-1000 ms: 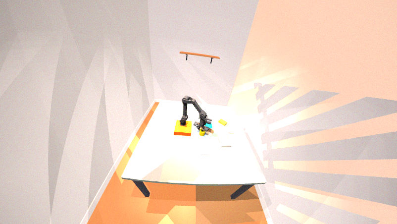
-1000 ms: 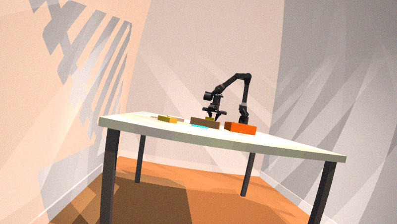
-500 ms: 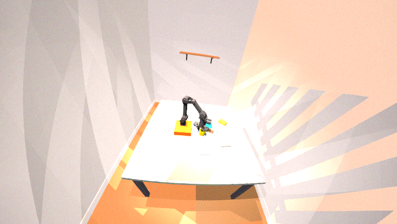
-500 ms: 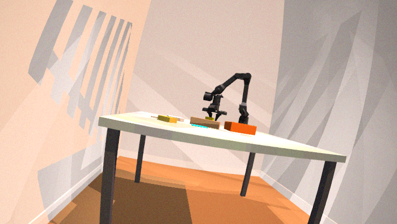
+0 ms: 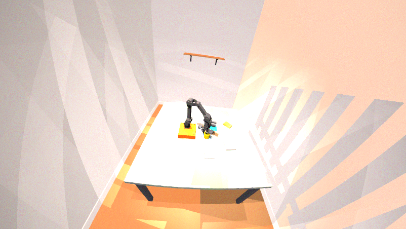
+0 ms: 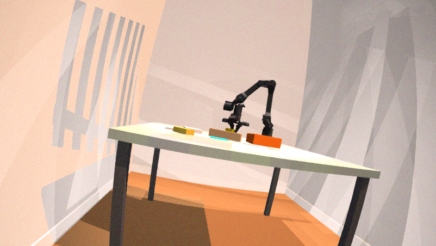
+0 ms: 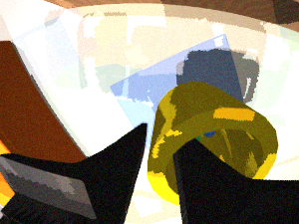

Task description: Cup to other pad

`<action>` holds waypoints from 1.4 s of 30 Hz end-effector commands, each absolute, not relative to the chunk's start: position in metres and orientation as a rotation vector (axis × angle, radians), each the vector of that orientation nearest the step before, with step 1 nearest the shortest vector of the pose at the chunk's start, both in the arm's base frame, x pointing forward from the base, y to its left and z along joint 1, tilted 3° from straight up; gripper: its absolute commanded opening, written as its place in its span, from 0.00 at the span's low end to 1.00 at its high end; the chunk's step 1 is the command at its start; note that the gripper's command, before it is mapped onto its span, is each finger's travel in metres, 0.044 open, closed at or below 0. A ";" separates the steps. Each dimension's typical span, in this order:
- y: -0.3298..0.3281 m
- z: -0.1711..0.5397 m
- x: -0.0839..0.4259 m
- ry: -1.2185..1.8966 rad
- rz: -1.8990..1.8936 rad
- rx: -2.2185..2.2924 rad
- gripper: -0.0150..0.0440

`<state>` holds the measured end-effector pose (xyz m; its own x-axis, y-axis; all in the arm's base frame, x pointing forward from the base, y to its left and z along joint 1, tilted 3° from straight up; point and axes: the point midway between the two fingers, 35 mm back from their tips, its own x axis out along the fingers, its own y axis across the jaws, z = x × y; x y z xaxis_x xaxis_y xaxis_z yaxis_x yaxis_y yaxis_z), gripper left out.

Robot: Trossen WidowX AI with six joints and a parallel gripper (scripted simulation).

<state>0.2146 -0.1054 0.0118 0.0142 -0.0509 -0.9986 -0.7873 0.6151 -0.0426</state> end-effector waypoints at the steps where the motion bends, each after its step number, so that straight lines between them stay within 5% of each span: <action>1: -0.105 0.012 0.215 1.462 0.666 -0.751 0.37; 10: -0.105 0.012 0.215 1.462 0.666 -0.751 0.25; 42: -0.096 0.090 0.211 1.469 0.672 -0.751 0.25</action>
